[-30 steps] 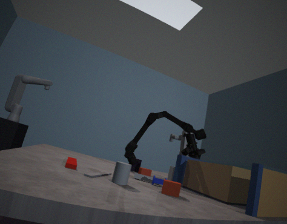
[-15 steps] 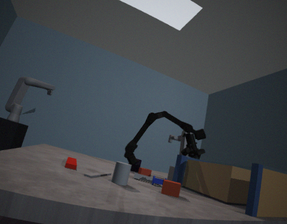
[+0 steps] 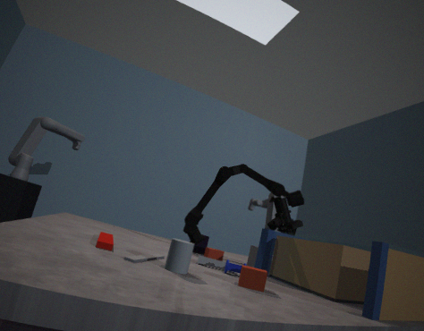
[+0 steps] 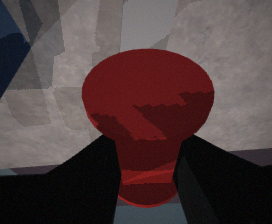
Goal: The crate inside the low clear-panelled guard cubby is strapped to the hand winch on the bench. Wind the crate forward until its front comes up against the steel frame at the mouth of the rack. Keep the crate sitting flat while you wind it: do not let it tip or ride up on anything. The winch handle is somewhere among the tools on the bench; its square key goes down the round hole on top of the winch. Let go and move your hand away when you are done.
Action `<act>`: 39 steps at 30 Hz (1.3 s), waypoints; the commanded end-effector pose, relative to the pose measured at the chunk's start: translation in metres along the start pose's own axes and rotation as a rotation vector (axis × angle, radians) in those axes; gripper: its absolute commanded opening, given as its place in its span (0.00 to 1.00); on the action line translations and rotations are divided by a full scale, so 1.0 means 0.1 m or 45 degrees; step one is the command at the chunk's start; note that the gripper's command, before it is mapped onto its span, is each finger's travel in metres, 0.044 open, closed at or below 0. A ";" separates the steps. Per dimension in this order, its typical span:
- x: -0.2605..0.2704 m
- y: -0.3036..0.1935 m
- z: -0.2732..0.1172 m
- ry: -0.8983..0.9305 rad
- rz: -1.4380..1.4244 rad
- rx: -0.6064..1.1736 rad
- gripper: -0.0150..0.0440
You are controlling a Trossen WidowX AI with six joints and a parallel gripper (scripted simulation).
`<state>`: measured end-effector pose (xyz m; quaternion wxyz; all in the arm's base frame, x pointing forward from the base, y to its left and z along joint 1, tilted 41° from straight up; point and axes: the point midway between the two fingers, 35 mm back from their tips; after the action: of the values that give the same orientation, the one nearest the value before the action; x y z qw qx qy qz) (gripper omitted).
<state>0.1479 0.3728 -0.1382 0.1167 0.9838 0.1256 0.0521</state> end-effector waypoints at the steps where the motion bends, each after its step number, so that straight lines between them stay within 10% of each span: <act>1: -0.31 -0.02 0.01 -0.076 -0.051 -0.021 0.25; 39: -0.79 0.08 -0.10 -0.080 -0.052 -0.021 0.25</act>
<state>0.0893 0.3617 -0.1345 0.1100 0.9839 0.1366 0.0359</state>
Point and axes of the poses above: the point midway between the two fingers, 35 mm back from their tips, its own z axis out along the fingers, its own x axis across the jaws, y = z × x, and after that the axes turned 11 degrees about -z, right-handed
